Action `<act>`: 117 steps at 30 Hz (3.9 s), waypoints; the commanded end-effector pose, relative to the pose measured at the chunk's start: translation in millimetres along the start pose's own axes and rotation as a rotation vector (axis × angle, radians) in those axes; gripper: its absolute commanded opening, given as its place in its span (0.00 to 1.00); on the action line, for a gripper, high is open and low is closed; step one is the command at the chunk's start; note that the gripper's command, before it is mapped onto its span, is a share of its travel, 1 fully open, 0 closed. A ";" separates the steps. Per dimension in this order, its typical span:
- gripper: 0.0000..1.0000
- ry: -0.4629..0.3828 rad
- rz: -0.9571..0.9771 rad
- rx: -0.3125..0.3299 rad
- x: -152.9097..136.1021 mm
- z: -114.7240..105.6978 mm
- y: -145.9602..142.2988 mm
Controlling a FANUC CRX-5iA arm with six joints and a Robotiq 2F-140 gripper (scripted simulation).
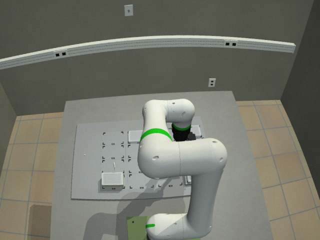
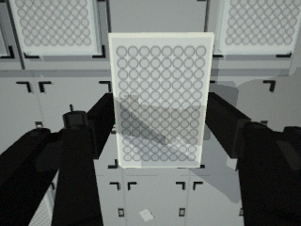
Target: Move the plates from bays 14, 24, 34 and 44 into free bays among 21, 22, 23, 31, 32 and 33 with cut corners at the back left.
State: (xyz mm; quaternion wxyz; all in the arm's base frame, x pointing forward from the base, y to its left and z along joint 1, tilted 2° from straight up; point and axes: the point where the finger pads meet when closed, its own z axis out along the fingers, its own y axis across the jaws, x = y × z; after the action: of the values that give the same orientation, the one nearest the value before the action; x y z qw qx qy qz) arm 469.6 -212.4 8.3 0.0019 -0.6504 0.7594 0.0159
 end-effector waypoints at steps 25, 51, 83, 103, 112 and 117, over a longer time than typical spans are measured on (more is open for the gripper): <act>0.10 0.001 0.000 0.002 -56.8 -1.0 -0.8; 0.10 0.001 0.000 0.002 -55.6 21.7 -1.0; 0.10 0.001 0.000 0.002 -55.2 51.9 -1.1; 0.10 0.001 0.000 0.002 -55.2 51.9 -1.1; 0.10 0.001 0.000 0.002 -55.2 51.9 -1.1; 0.10 0.001 0.000 0.002 -55.2 51.9 -1.1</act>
State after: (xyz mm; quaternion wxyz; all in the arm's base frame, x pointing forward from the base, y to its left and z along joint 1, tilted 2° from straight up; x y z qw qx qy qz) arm 477.5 -156.3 -43.2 0.0018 -0.6504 0.7594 0.0157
